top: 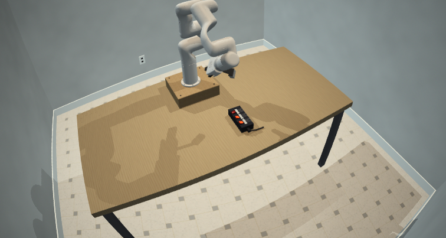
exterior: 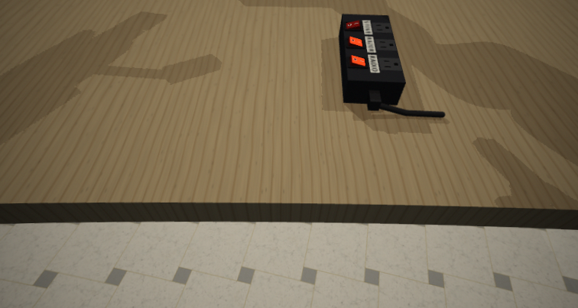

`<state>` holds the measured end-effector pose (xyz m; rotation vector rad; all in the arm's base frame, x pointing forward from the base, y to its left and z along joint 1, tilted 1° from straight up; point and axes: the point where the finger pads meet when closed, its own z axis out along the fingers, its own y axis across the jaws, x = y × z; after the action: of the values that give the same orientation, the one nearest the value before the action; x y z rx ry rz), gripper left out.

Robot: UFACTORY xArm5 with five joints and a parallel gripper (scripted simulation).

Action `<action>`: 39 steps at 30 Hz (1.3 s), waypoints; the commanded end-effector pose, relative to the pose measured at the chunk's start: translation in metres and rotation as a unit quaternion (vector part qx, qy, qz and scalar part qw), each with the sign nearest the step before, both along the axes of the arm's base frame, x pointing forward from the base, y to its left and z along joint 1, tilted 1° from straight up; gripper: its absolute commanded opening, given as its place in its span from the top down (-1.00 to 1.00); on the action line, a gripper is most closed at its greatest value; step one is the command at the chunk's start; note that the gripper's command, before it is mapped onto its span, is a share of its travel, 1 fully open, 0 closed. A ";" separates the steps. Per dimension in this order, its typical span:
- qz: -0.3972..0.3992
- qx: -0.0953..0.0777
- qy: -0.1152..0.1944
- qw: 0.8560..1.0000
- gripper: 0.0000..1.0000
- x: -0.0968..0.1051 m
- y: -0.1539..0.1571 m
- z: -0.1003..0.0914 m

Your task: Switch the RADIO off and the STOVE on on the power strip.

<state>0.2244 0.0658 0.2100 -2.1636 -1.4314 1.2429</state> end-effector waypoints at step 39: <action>-0.217 -0.009 -0.418 0.882 1.00 0.101 0.078 -0.143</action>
<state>0.3131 0.1334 0.0754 -2.9327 -1.1070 0.3084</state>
